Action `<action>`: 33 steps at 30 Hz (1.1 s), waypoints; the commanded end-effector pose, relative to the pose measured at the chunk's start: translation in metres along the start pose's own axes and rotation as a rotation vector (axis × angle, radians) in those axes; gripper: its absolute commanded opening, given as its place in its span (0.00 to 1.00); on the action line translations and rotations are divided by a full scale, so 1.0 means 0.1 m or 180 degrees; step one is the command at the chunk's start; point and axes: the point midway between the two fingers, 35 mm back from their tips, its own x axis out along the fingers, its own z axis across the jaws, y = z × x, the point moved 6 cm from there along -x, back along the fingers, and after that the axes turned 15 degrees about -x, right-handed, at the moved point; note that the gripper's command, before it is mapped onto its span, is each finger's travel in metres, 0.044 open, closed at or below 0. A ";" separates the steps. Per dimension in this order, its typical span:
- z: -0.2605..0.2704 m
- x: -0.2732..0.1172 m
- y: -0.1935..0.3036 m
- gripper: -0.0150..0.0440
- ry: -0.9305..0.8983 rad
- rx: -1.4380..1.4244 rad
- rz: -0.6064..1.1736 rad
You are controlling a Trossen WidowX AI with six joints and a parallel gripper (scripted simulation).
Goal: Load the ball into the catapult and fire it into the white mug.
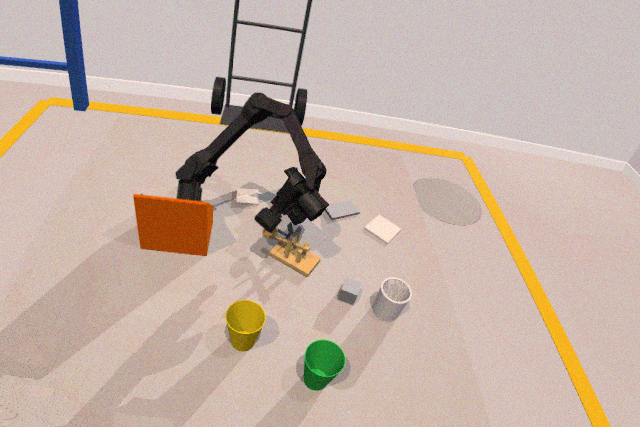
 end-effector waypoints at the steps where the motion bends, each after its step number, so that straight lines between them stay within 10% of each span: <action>1: 0.02 0.01 -0.03 0.25 -0.0027 0.0101 0.0039; 28: 0.00 0.25 -0.12 0.25 -0.0015 0.0075 0.0030; 33: 0.00 0.25 -0.12 0.48 -0.0015 0.0075 0.0030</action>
